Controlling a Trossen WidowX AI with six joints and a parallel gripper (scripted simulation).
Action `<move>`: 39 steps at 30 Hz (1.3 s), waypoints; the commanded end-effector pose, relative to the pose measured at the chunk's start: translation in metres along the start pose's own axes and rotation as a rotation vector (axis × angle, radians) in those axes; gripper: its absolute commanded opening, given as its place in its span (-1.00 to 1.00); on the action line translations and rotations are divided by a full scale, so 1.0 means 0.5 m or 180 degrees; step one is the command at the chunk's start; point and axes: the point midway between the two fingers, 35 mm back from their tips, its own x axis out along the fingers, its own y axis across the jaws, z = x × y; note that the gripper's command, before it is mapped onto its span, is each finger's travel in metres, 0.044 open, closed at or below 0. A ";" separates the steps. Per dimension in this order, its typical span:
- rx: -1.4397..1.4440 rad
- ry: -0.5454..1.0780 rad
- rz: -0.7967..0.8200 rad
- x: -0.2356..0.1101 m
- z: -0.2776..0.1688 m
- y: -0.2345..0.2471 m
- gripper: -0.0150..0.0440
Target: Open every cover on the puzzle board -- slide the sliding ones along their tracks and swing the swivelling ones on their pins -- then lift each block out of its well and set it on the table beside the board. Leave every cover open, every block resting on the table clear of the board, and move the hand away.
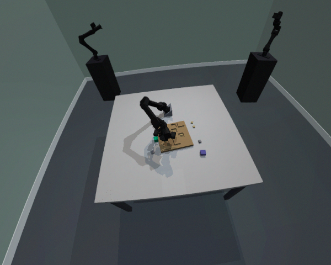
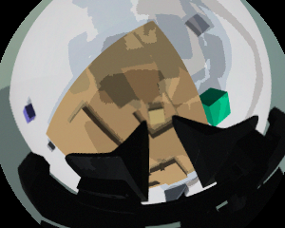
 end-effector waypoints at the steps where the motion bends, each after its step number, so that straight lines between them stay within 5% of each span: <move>1: -0.0029 0.0021 -0.0025 0.015 -0.005 -0.001 0.00; 39: -0.0029 0.0021 -0.0026 0.028 -0.006 -0.001 0.00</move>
